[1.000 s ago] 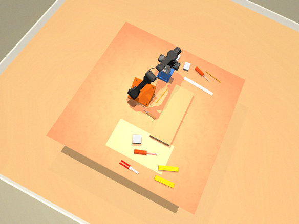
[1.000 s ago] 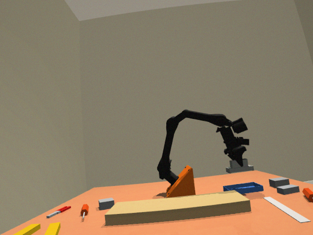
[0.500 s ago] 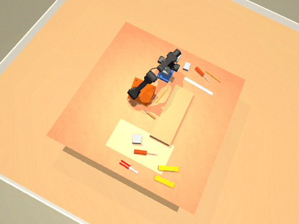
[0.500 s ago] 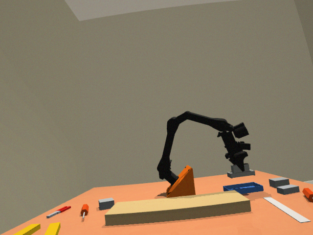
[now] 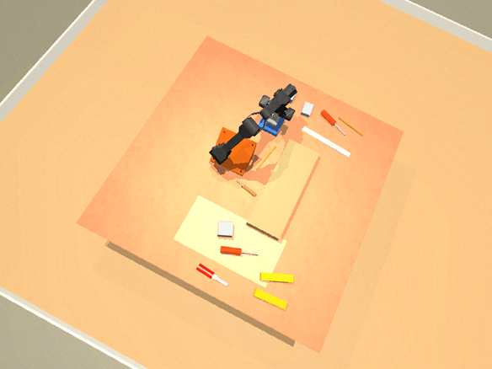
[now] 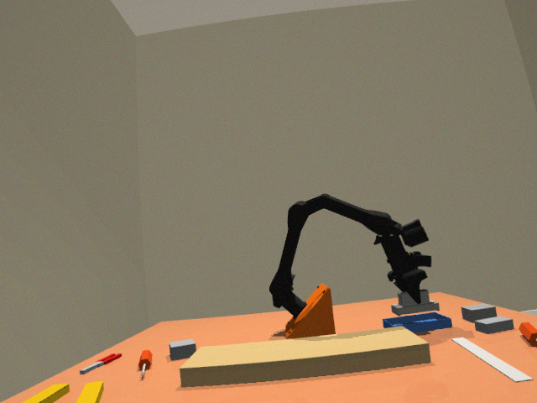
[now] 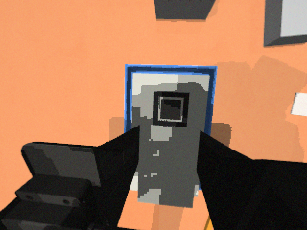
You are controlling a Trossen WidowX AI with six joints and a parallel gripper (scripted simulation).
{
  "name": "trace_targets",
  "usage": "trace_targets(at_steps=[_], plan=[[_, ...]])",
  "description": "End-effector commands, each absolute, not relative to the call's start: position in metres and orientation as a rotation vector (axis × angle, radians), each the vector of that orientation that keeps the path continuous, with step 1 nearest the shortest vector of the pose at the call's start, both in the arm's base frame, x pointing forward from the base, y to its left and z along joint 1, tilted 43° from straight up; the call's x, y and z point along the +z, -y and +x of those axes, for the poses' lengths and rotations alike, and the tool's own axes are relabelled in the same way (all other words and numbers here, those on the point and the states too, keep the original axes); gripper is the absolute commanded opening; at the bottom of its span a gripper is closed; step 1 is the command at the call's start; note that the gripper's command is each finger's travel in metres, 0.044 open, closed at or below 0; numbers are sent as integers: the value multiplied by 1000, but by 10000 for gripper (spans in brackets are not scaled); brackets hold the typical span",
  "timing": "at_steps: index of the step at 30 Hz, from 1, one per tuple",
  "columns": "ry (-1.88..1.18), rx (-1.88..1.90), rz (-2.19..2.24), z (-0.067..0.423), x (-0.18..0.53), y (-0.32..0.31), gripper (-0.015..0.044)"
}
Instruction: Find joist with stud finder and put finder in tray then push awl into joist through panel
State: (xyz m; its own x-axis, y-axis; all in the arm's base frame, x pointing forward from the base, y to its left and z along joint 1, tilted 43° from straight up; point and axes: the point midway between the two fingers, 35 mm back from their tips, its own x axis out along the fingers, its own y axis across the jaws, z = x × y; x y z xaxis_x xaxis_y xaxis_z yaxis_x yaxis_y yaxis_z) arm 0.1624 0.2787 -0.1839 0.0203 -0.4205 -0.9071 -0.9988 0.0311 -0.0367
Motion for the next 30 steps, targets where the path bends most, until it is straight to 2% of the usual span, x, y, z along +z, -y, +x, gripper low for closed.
trace_targets(at_steps=[1, 28, 30], plan=[[-1510, 921, -1508, 163, -189, -273, 0], [-1511, 920, -1509, 163, -215, -249, 0], [-1516, 920, -1506, 162, -213, -250, 53]])
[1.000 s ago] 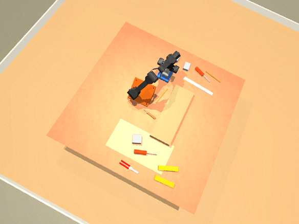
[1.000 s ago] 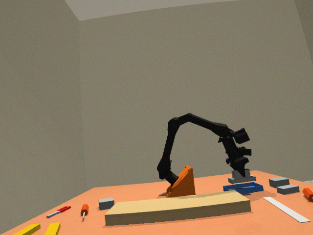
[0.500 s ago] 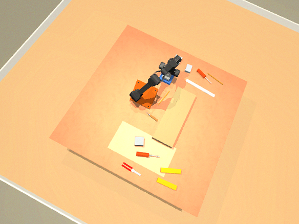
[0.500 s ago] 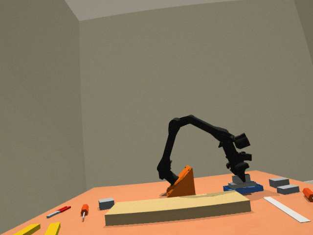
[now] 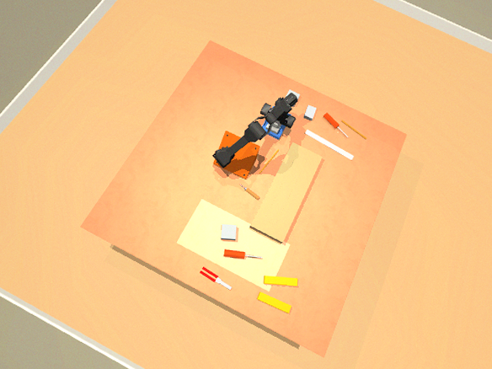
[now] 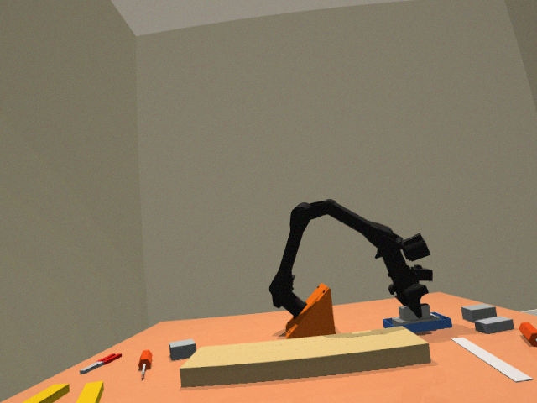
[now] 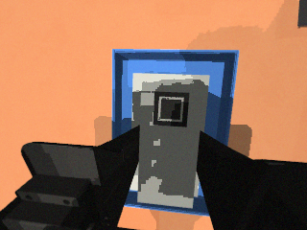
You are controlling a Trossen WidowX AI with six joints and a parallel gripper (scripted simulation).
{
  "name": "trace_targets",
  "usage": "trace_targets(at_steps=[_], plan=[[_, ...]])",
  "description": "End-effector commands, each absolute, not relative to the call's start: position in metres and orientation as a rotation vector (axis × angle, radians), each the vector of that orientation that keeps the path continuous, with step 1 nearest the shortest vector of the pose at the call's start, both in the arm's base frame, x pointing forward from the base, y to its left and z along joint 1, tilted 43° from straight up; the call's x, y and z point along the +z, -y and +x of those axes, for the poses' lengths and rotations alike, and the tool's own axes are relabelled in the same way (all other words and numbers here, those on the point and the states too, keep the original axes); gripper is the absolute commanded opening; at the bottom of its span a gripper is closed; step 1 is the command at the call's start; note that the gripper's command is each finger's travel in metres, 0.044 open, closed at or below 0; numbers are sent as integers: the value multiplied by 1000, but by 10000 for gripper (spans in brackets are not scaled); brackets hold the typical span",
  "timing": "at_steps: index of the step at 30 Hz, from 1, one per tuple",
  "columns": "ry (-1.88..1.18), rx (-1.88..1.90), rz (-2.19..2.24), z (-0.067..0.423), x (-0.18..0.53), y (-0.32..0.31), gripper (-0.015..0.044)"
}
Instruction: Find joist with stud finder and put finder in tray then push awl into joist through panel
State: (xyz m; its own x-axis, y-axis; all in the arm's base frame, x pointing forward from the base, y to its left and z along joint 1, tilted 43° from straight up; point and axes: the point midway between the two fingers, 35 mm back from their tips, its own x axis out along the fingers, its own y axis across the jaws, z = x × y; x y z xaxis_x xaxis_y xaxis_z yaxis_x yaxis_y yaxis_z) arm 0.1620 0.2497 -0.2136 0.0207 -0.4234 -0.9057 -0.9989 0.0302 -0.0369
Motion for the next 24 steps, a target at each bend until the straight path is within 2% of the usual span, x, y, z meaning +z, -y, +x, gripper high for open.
trace_targets(at_steps=[1, 11, 15, 19, 24], plan=[[-1516, 920, -1506, 162, -213, -250, 79], [-1516, 920, -1506, 162, -212, -252, 341], [-1516, 921, -1505, 163, -188, -276, 440], [-1516, 923, -1503, 161, -144, -312, 440], [-1513, 888, -1481, 171, -145, -302, 440]])
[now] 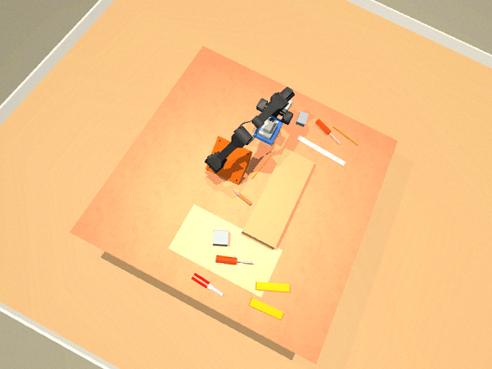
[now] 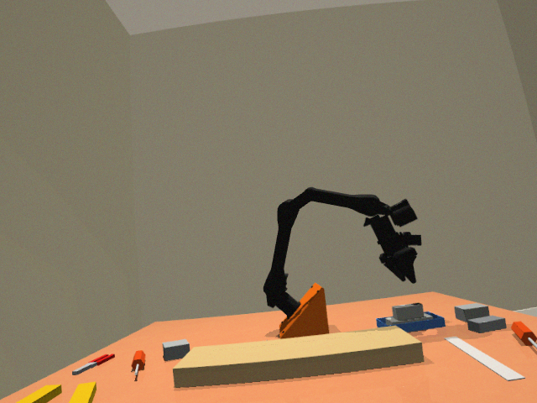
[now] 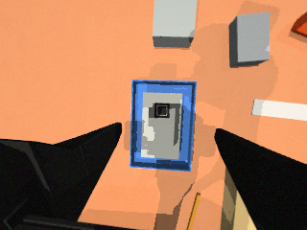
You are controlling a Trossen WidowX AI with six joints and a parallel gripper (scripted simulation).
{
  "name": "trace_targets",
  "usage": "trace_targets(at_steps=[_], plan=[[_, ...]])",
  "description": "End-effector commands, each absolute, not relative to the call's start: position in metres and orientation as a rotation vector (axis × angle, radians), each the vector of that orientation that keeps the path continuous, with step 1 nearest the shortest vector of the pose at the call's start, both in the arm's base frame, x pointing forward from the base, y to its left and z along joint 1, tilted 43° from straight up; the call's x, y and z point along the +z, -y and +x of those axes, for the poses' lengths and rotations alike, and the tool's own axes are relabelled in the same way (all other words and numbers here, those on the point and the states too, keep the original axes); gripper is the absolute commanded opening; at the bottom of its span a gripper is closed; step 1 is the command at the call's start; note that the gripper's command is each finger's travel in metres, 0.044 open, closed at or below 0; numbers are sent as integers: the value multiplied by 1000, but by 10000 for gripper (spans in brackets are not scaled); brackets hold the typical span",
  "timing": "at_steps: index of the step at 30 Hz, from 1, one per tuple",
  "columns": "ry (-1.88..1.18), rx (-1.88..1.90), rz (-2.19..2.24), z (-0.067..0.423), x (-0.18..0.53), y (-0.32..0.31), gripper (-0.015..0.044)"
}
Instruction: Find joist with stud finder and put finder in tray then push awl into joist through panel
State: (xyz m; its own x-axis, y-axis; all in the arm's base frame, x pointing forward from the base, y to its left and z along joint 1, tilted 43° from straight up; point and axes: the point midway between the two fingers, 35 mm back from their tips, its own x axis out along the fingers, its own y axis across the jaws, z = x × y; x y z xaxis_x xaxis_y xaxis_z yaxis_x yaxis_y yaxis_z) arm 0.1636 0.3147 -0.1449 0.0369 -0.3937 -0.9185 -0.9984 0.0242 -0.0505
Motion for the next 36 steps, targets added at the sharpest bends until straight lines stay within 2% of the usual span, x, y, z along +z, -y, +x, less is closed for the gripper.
trace_targets(at_steps=[1, 8, 15, 22, 28, 36], plan=[[-1522, 840, -1446, 183, -135, -295, 440], [-1572, 447, -1166, 259, -61, -219, 440], [-1579, 36, -878, 297, 8, -113, 440], [-1526, -370, -616, 287, 61, -14, 440], [-1470, -687, -424, 253, 100, 64, 440], [-1453, -761, -381, 242, 108, 80, 440]])
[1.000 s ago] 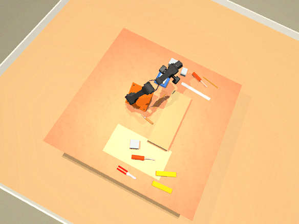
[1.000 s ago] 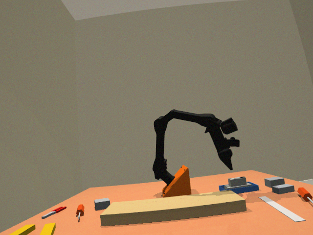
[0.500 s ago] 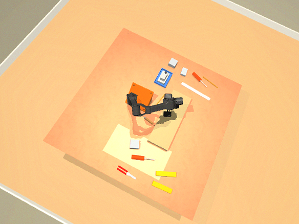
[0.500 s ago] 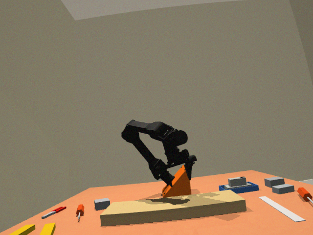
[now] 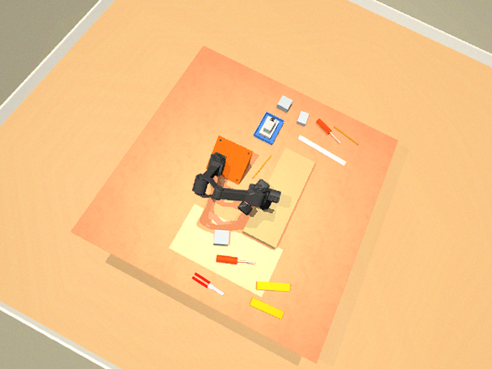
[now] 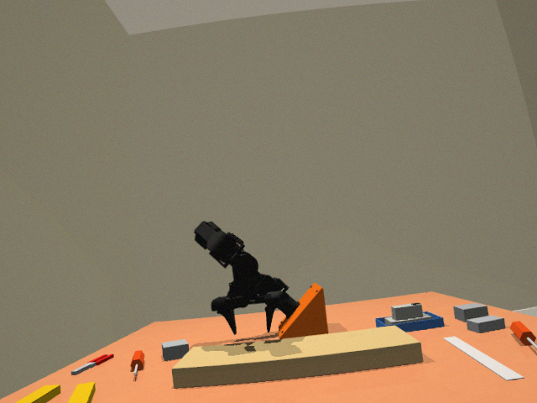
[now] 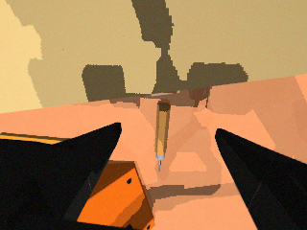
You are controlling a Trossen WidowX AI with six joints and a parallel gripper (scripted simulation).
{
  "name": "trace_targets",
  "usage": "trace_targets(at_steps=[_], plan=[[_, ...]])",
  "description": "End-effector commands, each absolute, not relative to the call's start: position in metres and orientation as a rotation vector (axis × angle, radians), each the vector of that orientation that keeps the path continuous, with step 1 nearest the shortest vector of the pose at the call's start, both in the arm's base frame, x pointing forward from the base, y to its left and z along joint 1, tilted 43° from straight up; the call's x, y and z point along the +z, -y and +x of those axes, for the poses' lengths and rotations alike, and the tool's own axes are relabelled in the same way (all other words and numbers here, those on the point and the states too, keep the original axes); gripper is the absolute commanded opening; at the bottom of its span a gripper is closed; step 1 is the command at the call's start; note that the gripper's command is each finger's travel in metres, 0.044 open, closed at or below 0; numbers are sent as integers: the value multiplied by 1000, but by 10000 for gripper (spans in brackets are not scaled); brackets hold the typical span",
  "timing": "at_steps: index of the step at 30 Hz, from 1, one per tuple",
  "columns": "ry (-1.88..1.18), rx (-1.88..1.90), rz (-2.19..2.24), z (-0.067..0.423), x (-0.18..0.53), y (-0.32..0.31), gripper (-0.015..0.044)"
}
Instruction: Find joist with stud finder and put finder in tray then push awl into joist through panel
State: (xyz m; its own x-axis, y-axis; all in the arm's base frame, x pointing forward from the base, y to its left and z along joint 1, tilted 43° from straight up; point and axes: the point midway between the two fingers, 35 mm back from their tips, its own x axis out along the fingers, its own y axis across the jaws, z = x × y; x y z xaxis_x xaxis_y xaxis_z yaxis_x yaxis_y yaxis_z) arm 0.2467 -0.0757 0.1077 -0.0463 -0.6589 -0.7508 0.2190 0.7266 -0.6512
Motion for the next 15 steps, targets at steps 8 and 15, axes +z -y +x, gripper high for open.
trace_targets(at_steps=[8, 15], plan=[[-1454, -761, -380, 240, 103, 73, 440], [-1454, -760, -380, 239, 98, 72, 440]])
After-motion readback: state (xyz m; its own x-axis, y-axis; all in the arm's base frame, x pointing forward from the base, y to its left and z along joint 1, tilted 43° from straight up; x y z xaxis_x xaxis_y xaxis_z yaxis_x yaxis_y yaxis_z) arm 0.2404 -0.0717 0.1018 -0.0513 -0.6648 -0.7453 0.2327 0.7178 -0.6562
